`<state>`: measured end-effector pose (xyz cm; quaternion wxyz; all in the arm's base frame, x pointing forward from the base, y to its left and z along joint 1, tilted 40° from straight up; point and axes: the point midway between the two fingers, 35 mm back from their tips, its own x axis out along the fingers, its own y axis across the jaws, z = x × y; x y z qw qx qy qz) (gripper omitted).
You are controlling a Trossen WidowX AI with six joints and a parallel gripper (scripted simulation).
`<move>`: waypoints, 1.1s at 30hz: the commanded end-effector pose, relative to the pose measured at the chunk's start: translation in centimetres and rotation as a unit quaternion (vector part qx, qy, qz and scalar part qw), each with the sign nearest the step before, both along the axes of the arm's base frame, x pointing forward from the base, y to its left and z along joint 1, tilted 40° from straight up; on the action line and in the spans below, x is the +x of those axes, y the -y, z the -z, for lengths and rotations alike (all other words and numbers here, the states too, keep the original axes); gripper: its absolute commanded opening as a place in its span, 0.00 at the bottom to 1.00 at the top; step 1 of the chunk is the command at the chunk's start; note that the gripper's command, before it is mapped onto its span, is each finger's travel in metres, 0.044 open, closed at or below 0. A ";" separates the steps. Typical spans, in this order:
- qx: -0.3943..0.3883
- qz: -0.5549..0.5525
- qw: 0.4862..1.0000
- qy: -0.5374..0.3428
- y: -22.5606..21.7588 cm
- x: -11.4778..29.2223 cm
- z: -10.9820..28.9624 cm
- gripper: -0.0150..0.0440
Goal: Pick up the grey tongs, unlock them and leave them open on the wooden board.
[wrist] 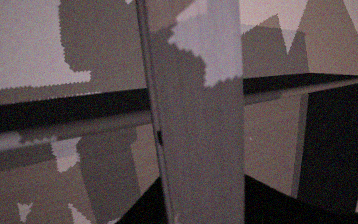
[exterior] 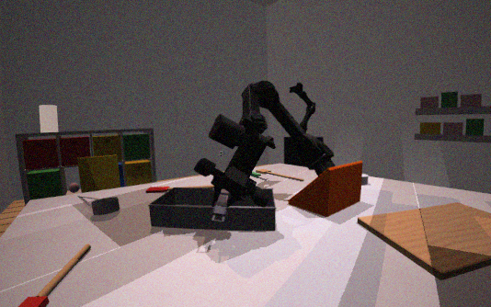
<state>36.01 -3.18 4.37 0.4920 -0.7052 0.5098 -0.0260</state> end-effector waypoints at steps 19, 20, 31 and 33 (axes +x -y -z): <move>0.001 -0.002 1.000 -0.003 -5.0 -0.5 -5.9 0.00; 0.002 -0.002 1.000 -0.004 -5.0 -0.5 -5.9 0.00; 0.039 0.021 0.998 -0.048 -5.1 0.3 -5.5 0.00; 0.047 0.027 0.997 -0.058 -5.1 0.4 -5.4 0.00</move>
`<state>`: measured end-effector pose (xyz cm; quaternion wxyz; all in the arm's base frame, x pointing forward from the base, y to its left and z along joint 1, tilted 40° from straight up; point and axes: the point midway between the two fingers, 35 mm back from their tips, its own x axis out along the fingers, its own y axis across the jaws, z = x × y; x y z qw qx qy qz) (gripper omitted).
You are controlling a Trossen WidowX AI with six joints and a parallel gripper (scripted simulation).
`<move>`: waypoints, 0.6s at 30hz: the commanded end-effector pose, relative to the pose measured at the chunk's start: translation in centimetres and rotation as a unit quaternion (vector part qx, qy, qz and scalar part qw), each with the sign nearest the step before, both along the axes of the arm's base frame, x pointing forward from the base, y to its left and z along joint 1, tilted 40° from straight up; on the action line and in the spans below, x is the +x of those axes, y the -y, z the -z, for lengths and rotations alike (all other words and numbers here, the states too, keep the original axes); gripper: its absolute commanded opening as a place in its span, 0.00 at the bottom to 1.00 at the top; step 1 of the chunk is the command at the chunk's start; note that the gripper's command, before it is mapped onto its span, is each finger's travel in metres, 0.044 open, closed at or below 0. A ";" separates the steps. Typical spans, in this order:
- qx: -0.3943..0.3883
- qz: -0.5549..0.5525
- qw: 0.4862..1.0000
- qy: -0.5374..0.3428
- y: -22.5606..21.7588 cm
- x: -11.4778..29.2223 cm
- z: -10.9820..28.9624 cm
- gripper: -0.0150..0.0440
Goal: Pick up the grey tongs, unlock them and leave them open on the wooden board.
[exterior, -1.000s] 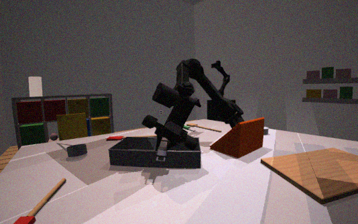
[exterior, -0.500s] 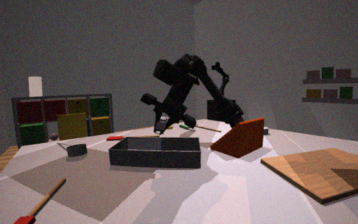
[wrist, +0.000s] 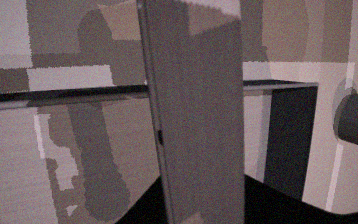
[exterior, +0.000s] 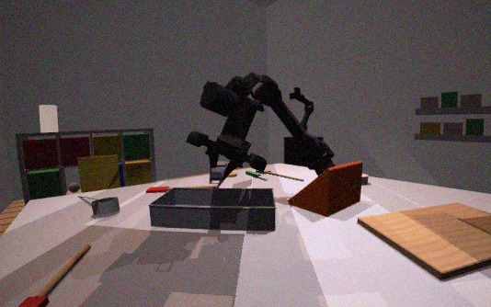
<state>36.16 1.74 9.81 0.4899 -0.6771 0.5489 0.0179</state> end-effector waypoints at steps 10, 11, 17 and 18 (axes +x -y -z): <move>0.049 0.043 0.996 -0.057 -0.2 0.5 0.2 0.00; 0.053 0.047 0.996 -0.062 -0.2 0.5 0.2 0.00; 0.075 0.074 0.990 -0.091 -0.1 0.4 0.2 0.00; 0.079 0.079 0.989 -0.096 -0.1 0.4 0.2 0.00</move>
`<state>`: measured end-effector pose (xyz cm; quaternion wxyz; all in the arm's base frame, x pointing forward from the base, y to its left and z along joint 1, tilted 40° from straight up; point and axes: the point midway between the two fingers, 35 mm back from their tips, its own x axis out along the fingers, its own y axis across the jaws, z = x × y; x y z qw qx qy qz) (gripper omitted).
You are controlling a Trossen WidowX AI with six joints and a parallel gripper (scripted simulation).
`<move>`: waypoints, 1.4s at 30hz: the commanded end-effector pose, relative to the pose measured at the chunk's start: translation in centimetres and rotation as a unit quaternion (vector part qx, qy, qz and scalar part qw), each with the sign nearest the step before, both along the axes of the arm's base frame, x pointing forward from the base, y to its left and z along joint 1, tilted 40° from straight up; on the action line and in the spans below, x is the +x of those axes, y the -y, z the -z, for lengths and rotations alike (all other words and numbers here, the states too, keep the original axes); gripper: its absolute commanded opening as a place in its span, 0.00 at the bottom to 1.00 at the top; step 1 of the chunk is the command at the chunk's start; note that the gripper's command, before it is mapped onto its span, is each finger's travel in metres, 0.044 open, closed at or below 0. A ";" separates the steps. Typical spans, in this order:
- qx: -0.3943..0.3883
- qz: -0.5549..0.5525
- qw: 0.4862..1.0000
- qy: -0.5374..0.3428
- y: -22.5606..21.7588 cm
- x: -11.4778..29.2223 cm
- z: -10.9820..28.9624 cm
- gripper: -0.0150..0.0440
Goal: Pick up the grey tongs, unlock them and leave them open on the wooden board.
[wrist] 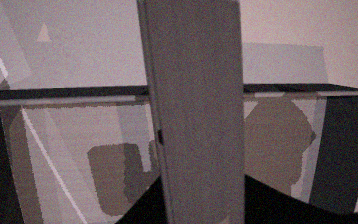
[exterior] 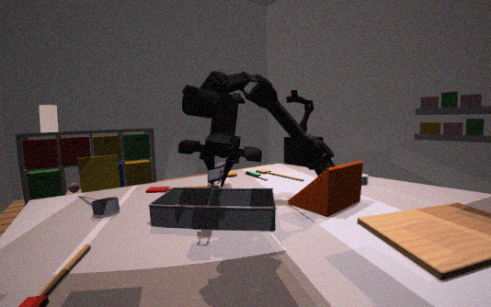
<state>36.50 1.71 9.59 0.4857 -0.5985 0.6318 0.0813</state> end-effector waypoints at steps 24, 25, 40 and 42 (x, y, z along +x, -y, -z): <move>0.037 -0.010 0.996 -0.080 -4.5 -0.2 1.9 0.00; 0.038 -0.018 0.995 -0.087 -5.3 -0.3 2.2 0.00; 0.029 -0.138 0.971 -0.191 -15.8 -3.2 7.6 0.00; 0.026 -0.153 0.967 -0.204 -17.1 -3.9 8.4 0.00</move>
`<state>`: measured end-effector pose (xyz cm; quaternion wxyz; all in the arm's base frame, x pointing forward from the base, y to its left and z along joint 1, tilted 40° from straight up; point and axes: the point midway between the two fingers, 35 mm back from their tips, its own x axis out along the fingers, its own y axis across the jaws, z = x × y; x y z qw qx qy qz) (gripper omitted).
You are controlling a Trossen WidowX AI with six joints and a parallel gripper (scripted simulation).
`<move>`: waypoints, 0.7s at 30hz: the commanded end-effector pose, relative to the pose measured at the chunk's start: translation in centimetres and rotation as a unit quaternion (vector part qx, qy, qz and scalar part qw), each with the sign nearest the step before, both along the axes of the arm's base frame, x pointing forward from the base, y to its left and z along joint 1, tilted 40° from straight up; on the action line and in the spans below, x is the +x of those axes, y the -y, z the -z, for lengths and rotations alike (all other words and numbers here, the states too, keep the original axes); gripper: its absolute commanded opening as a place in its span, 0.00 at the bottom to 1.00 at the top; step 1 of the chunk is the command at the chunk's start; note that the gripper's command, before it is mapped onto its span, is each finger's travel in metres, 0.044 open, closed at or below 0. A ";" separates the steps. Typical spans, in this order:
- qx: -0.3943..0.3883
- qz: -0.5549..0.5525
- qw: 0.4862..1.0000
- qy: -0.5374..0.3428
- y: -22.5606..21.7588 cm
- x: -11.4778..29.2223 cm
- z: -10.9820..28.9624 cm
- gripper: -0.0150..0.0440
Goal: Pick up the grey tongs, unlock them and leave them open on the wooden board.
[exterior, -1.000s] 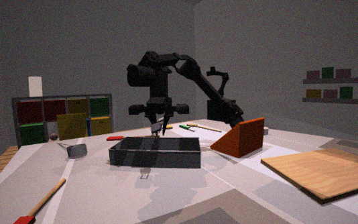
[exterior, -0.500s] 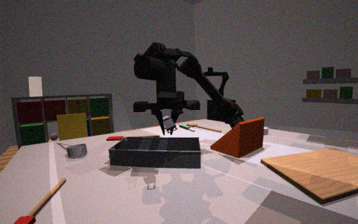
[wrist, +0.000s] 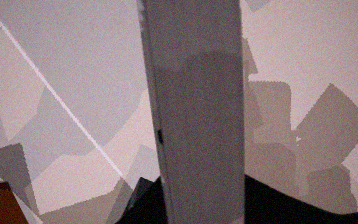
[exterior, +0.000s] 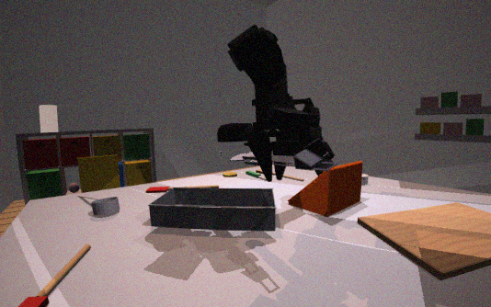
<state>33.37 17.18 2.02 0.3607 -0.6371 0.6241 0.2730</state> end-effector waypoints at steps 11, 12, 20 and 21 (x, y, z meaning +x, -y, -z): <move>-0.019 -0.112 0.989 -0.090 -8.1 -5.6 4.9 0.00; -0.021 -0.120 0.988 -0.096 -8.6 -6.1 5.3 0.00; -0.030 -0.151 0.981 -0.121 -10.4 -8.3 6.7 0.00; -0.029 -0.155 0.980 -0.124 -10.7 -8.6 6.8 0.00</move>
